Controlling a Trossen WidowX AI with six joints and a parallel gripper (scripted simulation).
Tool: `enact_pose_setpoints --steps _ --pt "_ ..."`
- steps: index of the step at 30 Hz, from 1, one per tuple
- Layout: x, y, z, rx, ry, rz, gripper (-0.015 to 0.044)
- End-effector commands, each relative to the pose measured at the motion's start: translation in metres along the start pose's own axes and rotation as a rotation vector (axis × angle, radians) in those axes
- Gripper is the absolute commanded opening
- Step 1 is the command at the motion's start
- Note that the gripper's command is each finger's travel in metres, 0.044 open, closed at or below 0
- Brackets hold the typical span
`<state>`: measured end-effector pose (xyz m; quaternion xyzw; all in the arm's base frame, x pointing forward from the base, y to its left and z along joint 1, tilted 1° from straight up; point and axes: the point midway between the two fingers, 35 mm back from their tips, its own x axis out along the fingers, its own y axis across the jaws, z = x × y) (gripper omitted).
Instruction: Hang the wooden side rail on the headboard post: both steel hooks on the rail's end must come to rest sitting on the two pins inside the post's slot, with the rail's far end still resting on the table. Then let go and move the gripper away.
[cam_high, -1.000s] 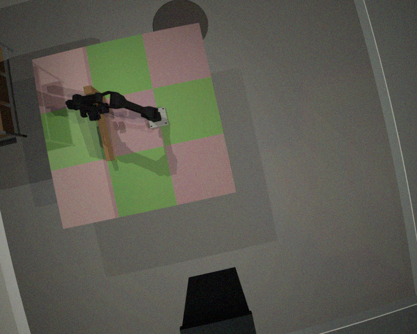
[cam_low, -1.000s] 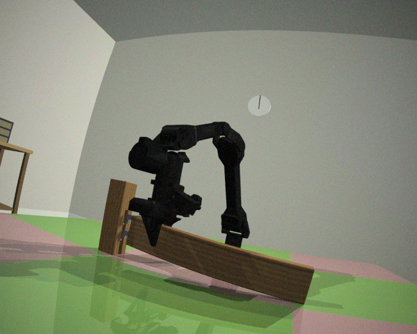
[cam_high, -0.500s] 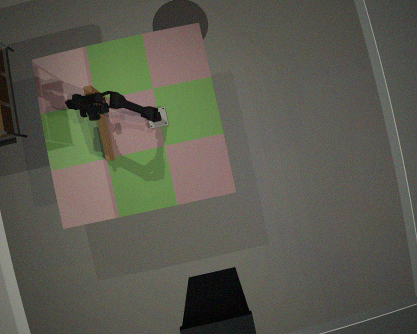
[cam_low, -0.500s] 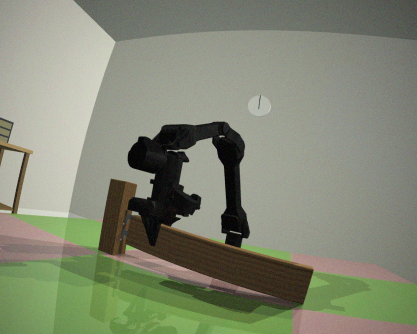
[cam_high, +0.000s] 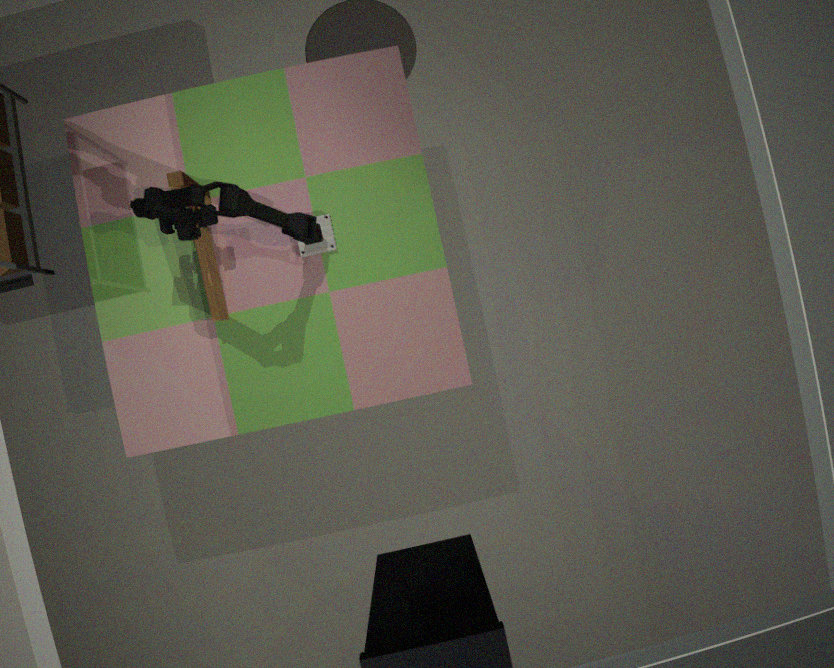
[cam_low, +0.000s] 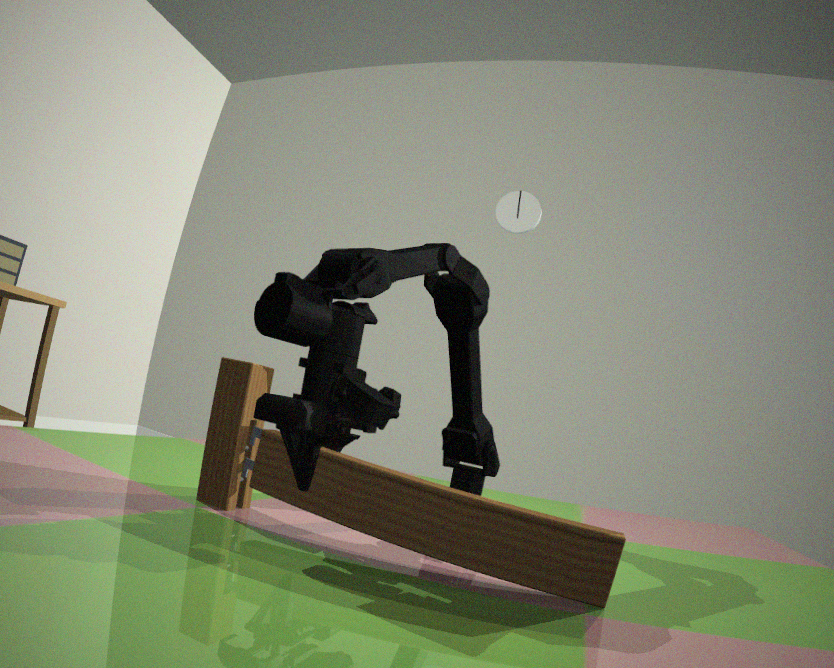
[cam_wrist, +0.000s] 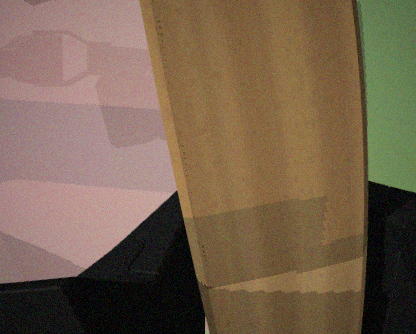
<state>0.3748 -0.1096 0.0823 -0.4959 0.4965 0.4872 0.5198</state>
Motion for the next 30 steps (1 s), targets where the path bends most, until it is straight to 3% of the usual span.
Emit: enact_pose_setpoints --steps 1,30 --pt "-0.0015 -0.0008 -0.0015 -0.002 0.003 -0.007 0.0000" --pt "-0.0016 -0.0003 -0.0042 -0.002 0.003 -0.007 0.0000"
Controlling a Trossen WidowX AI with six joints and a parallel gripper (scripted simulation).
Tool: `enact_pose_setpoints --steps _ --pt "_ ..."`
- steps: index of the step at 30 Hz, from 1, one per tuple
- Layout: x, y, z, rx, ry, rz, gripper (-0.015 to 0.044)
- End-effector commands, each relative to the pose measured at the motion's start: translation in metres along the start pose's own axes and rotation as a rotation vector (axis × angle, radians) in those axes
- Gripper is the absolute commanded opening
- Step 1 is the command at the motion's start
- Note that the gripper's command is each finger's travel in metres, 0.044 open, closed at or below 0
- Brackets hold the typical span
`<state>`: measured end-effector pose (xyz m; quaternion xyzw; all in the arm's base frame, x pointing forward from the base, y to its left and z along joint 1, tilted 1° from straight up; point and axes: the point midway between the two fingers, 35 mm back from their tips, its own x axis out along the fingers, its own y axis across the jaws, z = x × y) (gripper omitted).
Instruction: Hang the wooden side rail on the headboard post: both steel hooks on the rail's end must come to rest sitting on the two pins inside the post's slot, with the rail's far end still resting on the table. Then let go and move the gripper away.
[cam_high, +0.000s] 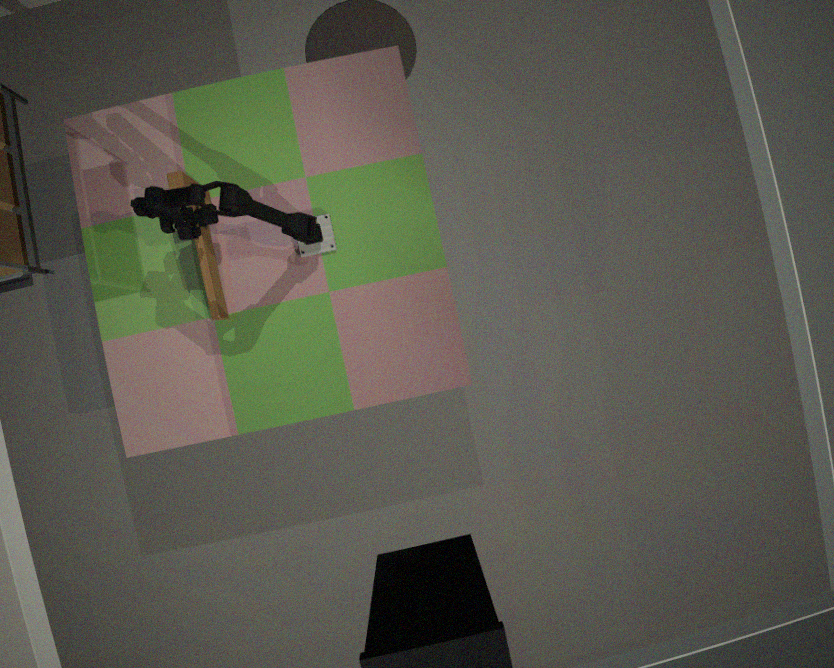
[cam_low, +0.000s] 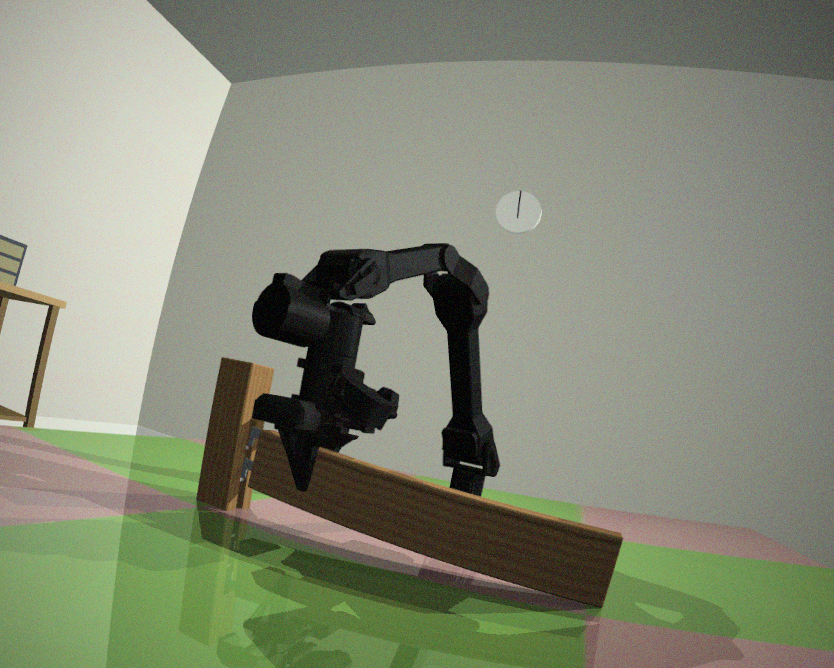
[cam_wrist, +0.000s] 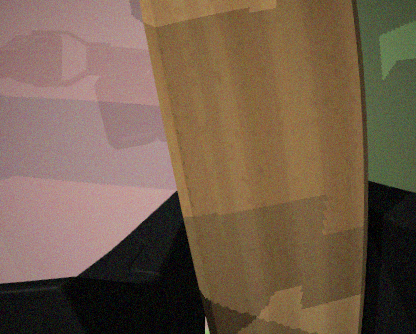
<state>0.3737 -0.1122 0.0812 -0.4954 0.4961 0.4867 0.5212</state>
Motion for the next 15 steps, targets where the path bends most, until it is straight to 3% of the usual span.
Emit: enact_pose_setpoints --steps 1,15 --pt "-0.0027 -0.0014 -0.0017 -0.004 0.005 -0.005 0.0000" --pt "-0.0038 -0.0025 -0.0027 -0.004 0.005 -0.005 0.0000"
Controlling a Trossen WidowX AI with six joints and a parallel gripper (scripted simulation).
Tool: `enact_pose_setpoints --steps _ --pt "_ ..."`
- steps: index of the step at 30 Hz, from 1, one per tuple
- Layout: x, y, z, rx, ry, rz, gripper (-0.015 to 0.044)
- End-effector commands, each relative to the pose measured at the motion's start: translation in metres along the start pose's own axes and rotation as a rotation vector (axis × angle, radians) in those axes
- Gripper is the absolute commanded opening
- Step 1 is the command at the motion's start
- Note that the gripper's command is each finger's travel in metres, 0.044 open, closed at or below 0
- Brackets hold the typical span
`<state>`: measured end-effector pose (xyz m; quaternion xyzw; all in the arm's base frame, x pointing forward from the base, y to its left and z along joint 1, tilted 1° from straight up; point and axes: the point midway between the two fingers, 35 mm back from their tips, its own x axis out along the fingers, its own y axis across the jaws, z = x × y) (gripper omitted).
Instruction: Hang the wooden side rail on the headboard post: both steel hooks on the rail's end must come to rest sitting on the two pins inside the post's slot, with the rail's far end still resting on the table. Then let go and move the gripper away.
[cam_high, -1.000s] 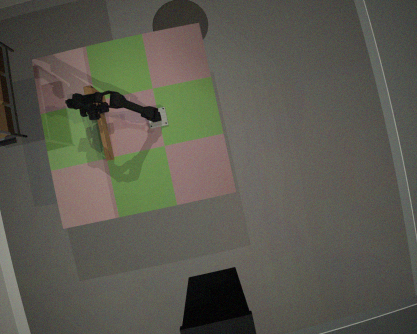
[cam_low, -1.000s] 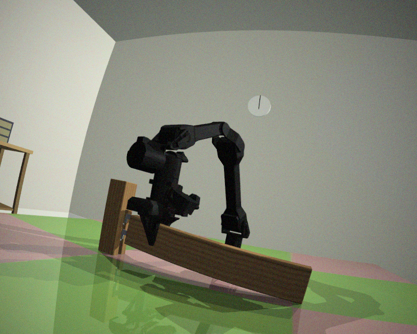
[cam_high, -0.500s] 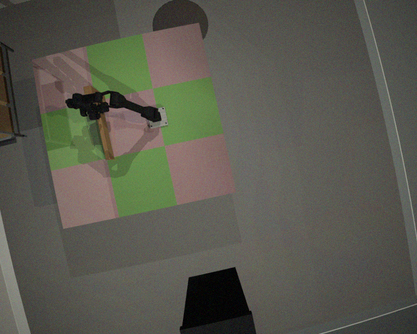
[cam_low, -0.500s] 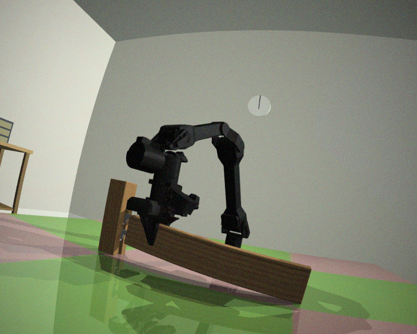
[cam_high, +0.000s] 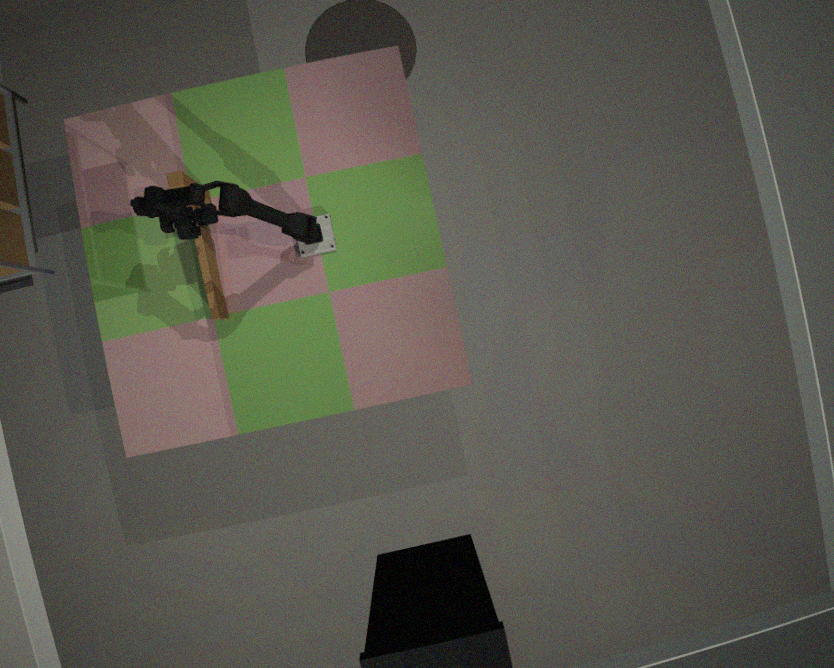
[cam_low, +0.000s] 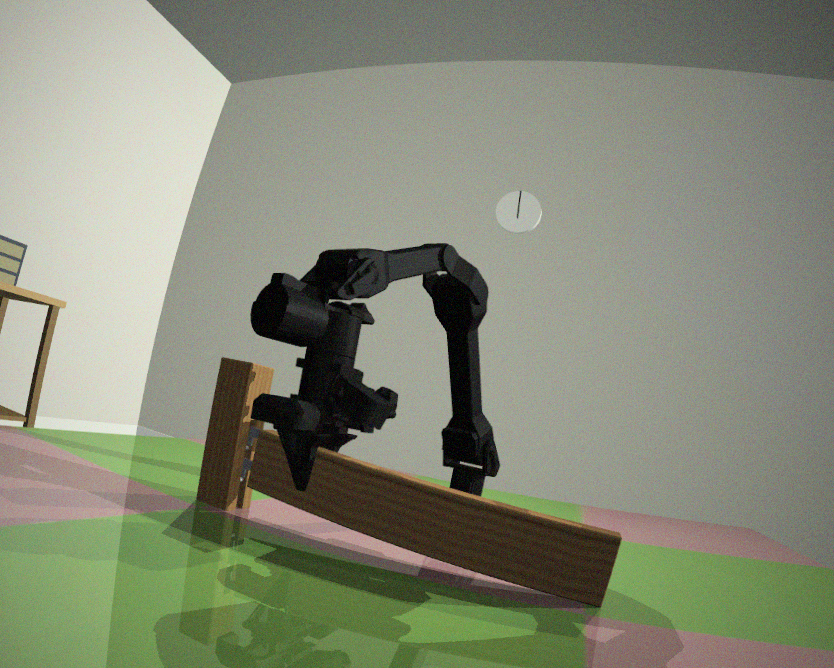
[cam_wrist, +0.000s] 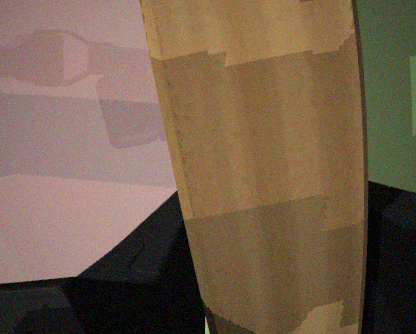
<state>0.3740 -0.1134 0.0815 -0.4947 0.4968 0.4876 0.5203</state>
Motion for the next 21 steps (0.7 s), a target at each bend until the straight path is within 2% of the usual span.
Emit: enact_pose_setpoints --steps 1,21 --pt "-0.0036 -0.0022 -0.0016 -0.004 0.005 -0.009 0.0000" --pt "-0.0027 -0.0021 -0.0036 -0.004 0.006 -0.009 0.0000"
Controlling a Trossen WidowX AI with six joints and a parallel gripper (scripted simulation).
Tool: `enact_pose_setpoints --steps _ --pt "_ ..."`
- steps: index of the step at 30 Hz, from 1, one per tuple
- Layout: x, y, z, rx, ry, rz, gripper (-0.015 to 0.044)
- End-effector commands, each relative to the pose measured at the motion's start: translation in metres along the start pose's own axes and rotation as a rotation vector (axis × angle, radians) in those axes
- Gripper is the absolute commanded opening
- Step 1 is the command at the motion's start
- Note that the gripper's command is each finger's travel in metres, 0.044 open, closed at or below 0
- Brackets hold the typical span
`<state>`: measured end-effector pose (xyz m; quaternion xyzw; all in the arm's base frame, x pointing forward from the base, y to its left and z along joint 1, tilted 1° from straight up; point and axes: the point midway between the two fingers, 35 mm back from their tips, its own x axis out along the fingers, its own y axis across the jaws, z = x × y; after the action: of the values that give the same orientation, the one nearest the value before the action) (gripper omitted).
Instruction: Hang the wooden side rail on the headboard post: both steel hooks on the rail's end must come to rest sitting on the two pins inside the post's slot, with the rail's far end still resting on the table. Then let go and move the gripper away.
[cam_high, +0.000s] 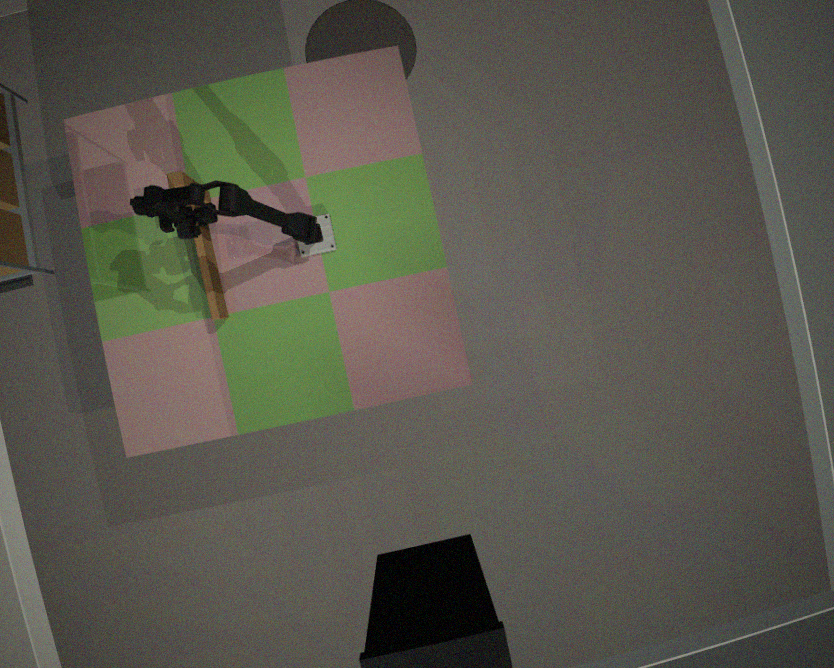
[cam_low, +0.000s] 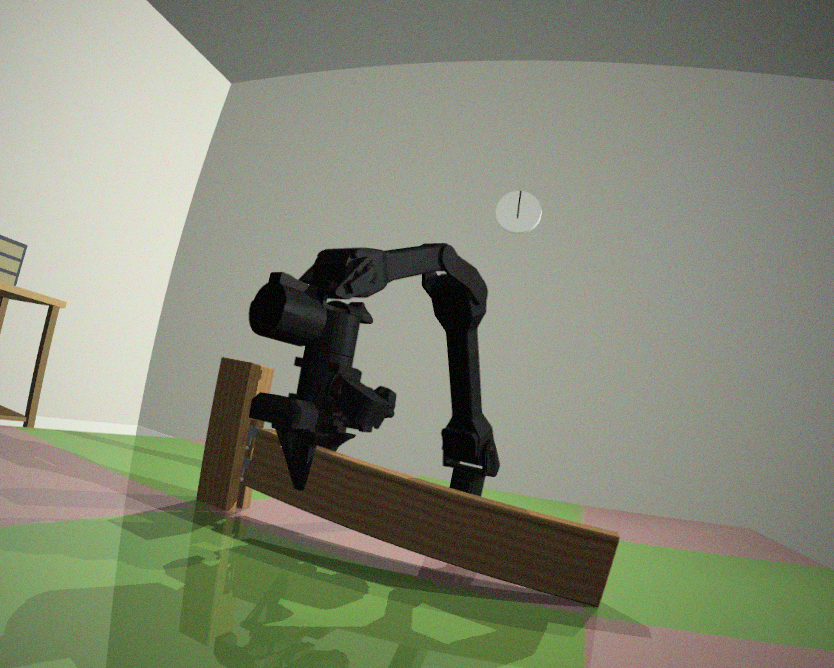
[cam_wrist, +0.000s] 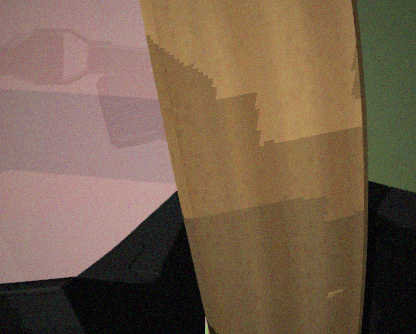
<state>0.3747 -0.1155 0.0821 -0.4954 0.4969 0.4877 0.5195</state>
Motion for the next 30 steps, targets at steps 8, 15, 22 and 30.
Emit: enact_pose_setpoints --steps 8,15,22,30 --pt "-0.0012 -0.0005 -0.0025 -0.003 0.004 -0.009 0.0000" --pt "-0.0005 0.0003 -0.0033 -0.003 0.004 -0.009 0.0000" --pt "-0.0012 0.0006 -0.0041 -0.003 0.004 -0.009 0.0000" --pt "-0.0018 0.0000 -0.0047 -0.003 0.004 -0.009 0.0000"
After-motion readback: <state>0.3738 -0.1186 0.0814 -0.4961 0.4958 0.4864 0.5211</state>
